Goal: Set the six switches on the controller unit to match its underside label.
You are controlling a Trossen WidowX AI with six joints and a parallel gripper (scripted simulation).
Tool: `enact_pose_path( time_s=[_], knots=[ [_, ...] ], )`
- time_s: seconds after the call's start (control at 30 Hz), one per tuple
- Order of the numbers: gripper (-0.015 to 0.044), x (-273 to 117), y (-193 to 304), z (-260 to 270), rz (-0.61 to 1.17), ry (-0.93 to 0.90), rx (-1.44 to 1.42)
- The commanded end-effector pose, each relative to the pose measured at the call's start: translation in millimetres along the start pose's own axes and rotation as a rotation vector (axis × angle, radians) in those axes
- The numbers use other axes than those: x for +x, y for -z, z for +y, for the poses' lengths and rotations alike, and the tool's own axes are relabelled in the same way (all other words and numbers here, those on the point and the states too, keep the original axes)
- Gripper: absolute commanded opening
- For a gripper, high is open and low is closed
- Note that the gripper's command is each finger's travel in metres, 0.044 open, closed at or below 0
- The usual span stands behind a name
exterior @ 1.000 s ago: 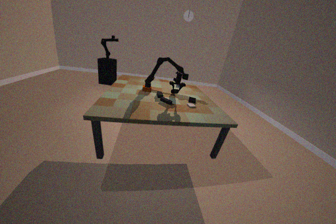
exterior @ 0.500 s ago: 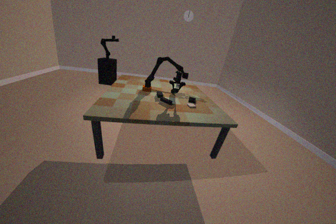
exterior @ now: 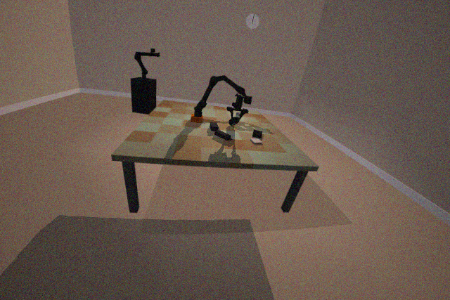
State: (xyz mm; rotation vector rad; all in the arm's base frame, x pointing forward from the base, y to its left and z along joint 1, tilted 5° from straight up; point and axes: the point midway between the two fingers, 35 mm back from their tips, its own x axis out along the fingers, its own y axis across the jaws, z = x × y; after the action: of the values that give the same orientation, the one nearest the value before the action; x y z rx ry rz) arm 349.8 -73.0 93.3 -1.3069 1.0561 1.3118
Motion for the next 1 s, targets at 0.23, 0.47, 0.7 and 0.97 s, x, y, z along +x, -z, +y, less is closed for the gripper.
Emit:
enact_pose_path(
  time_s=[0.23,0.47,0.7,0.97],
  knots=[
    [0.0336,-8.6,-8.3,0.5,0.023,0.006,0.001],
    [0.0336,-11.6,-13.4,0.5,0.036,0.006,0.002],
    [0.0336,-14.5,-18.5,0.5,0.048,0.006,0.002],
    [0.0336,-17.4,-24.5,0.5,0.063,0.006,0.002]
  ],
)
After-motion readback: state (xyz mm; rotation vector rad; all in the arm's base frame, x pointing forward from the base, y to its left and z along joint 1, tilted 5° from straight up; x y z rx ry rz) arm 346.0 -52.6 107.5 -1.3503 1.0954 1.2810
